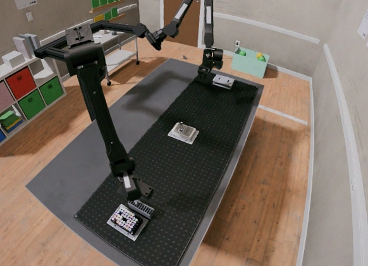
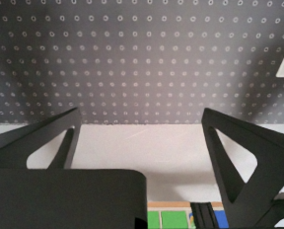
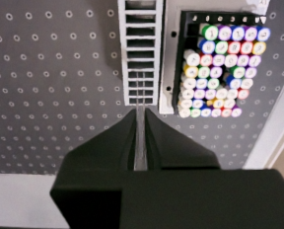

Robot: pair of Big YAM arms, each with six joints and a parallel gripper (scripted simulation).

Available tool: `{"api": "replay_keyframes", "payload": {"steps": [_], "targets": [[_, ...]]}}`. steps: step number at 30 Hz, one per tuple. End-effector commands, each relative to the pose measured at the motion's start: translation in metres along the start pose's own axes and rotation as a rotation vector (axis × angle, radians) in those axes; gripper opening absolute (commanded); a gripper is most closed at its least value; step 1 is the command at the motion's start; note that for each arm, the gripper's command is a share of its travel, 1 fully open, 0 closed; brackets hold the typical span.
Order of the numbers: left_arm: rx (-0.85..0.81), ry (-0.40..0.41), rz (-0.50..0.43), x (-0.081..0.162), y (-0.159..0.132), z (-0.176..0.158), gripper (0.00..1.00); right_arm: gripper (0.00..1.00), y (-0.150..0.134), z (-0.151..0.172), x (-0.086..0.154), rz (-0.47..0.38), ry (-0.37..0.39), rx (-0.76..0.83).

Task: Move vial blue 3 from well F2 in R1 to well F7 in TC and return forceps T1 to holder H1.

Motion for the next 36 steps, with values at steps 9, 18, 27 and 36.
{"api": "replay_keyframes", "payload": {"steps": [9, 18, 27, 36], "targets": [[-0.001, 0.001, -0.014, 0.0009, 0.0026, 0.0008, 1.00, 0.07, 0.0026, -0.0109, -0.0088, -0.008, -0.018, 0.001], [-0.001, 0.001, -0.014, 0.0009, 0.0026, 0.0008, 1.00, 0.07, 0.0029, -0.0112, -0.0111, -0.009, -0.018, 0.001], [-0.001, 0.001, -0.014, 0.0009, 0.0026, 0.0008, 1.00, 0.07, 0.0033, -0.0114, -0.0131, -0.008, -0.018, 0.002], [-0.001, 0.001, -0.014, 0.0009, 0.0026, 0.0008, 1.00, 0.07, 0.0016, -0.0100, -0.0160, -0.006, -0.016, 0.002]]}}
Point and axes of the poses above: on each arm, the point where the finger pads meet when closed, its own x axis back along the fingers, its own z axis across the jaws, y = z × x, the point moved 9 cm from there along x, back along the fingers, and after that the axes turned 9 degrees about x, right-handed, at the moved point
